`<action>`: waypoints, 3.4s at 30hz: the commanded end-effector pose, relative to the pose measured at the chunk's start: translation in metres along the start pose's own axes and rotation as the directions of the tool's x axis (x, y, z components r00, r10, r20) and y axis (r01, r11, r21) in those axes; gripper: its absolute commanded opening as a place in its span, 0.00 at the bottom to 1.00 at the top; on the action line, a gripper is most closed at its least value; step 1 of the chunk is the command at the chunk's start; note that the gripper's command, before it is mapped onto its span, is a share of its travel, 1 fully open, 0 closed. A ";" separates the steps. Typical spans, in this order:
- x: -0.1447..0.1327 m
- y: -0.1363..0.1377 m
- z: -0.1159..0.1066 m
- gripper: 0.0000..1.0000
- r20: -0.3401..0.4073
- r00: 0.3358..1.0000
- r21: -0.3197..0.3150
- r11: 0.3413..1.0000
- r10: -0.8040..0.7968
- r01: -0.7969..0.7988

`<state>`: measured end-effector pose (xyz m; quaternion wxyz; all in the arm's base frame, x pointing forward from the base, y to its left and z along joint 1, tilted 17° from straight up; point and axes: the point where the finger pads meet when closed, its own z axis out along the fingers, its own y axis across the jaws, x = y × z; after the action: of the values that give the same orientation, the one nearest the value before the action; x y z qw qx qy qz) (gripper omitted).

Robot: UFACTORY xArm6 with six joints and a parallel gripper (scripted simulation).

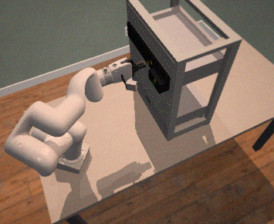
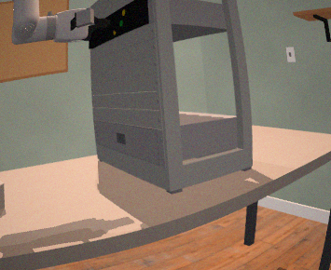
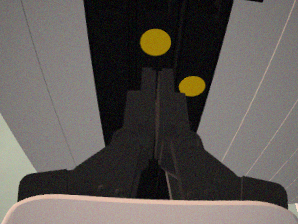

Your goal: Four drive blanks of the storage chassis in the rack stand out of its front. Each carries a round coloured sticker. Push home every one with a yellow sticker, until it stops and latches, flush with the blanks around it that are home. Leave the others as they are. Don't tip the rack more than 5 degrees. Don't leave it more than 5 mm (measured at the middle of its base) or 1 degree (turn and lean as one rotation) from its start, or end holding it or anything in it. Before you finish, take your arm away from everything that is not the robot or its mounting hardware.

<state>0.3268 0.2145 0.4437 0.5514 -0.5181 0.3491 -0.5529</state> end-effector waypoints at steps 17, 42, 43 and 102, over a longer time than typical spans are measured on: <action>0.001 -0.002 -0.066 0.00 -0.005 1.000 0.002 1.000 0.002 -0.002; 0.028 -0.003 -0.066 0.00 -0.005 1.000 0.002 1.000 0.002 -0.002; 0.030 -0.003 -0.067 0.00 -0.005 1.000 0.002 1.000 0.002 -0.002; 0.111 -0.005 -0.050 0.00 -0.005 1.000 0.002 1.000 0.002 -0.002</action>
<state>0.2840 0.0961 0.4550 0.5511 -0.5162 0.3508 -0.5539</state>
